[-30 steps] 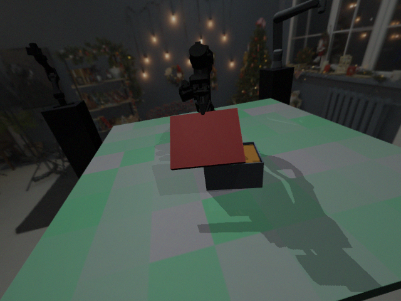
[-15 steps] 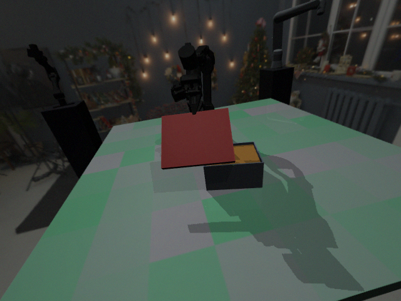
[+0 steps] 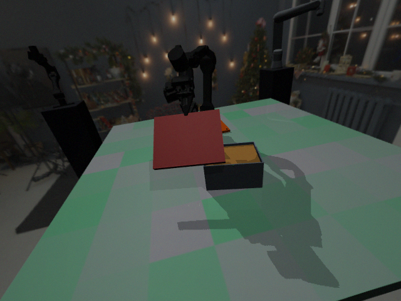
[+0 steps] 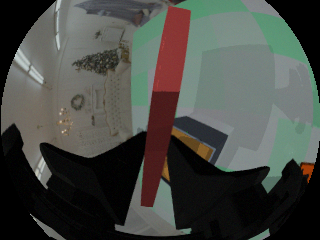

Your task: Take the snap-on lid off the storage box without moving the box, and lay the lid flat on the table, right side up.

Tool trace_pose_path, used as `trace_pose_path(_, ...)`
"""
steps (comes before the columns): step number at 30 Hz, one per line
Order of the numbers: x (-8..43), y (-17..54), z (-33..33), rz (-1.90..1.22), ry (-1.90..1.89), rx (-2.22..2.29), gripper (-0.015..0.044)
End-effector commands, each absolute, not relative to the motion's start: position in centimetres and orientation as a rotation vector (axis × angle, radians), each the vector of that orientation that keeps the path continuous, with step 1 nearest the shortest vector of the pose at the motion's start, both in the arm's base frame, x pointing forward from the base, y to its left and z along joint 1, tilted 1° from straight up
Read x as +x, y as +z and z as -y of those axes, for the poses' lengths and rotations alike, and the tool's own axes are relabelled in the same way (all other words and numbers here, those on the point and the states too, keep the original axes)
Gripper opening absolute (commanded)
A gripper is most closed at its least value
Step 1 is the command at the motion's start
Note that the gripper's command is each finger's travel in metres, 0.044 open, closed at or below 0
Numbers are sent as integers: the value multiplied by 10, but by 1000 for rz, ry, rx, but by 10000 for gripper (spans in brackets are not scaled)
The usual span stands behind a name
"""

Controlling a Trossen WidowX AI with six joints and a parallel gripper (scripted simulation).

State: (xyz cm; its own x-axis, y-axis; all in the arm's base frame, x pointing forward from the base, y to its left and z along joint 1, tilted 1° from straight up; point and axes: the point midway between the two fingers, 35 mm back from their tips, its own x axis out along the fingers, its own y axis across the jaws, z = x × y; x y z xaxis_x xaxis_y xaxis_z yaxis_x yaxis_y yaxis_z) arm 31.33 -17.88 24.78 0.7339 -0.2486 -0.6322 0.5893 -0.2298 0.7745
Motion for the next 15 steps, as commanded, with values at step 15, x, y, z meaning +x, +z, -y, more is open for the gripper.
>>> trace_pose_path(15,298,251,211,-271,-787,1622,0)
